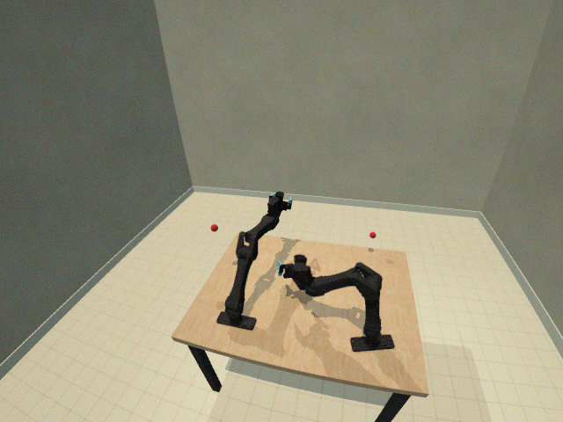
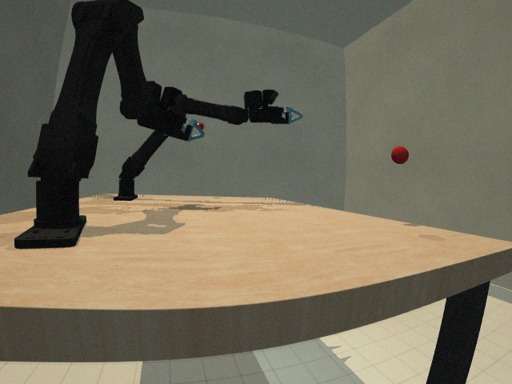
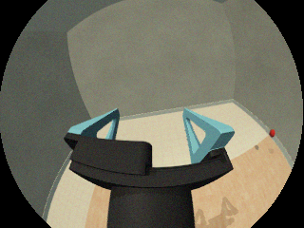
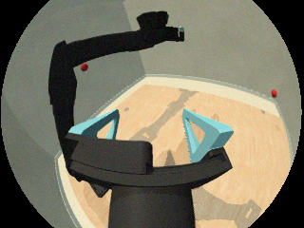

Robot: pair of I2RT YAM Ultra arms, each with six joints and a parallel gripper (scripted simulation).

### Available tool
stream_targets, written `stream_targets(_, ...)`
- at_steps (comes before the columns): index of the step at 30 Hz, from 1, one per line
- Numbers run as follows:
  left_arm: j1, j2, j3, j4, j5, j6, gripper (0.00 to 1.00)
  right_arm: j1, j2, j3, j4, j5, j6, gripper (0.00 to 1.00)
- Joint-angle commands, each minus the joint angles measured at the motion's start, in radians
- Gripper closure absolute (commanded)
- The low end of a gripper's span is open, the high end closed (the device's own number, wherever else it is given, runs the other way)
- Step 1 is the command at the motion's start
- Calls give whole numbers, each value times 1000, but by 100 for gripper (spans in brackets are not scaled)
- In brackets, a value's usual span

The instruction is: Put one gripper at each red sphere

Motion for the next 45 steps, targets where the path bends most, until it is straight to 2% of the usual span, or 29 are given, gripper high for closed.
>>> stream_targets(1, 0, -21, 15, 4, 0, -2, 0, 0, -18, 16, 8, 2, -2, 0)
stream_targets(19, 0, -10, 5, 4, 0, 0, 0, -1, -6, 6, 4, 0, 0, 0)
stream_targets(25, 21, -39, -10, -29, 0, -10, 0, -42, 10, 38, -31, -21, -11, 0)
stream_targets(32, 105, -143, -55, -167, -5, -48, 0, -213, 72, 155, -160, -109, -60, 0)
stream_targets(34, 105, -143, -55, -167, -5, -48, 0, -213, 72, 155, -160, -109, -60, 0)
stream_targets(45, 343, -508, -304, -518, -21, -165, 0, -675, 245, 483, -530, -340, -172, 0)
